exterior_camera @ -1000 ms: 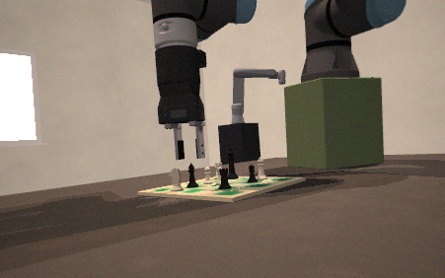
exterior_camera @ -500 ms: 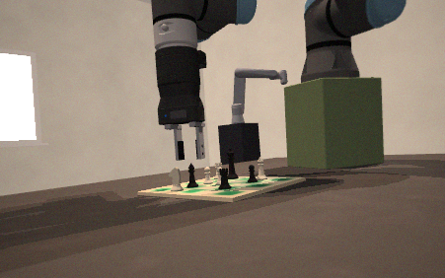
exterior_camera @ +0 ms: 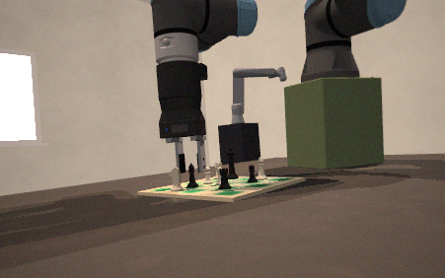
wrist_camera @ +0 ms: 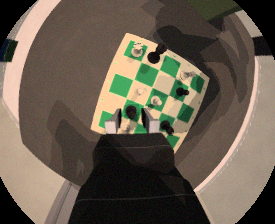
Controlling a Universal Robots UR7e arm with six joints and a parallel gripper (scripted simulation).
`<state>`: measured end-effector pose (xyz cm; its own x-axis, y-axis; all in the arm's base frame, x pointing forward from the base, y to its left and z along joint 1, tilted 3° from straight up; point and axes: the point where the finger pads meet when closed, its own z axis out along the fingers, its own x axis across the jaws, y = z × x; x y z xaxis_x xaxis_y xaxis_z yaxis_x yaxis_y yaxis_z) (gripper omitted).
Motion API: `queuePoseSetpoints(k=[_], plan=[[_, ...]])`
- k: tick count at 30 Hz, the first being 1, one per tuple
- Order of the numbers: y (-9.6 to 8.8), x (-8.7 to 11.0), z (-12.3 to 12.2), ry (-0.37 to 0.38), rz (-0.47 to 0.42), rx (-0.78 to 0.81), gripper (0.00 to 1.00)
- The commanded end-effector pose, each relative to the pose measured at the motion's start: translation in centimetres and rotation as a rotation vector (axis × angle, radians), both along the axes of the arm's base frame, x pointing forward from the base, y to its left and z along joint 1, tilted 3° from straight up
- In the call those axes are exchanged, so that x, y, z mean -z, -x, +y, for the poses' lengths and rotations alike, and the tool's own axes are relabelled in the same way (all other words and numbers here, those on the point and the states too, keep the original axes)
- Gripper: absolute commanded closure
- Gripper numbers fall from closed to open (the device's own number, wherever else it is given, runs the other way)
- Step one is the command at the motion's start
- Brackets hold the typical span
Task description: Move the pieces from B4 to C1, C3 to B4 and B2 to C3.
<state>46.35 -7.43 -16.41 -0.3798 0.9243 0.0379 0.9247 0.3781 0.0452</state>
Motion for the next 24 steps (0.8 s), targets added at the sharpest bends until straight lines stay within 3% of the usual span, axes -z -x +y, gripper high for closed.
queuePoseSetpoints(k=[1,24], plan=[[-0.11,0.77,0.01,0.001,-0.002,0.000,0.27],[-0.12,1.22,0.03,0.001,-0.002,0.000,0.27]])
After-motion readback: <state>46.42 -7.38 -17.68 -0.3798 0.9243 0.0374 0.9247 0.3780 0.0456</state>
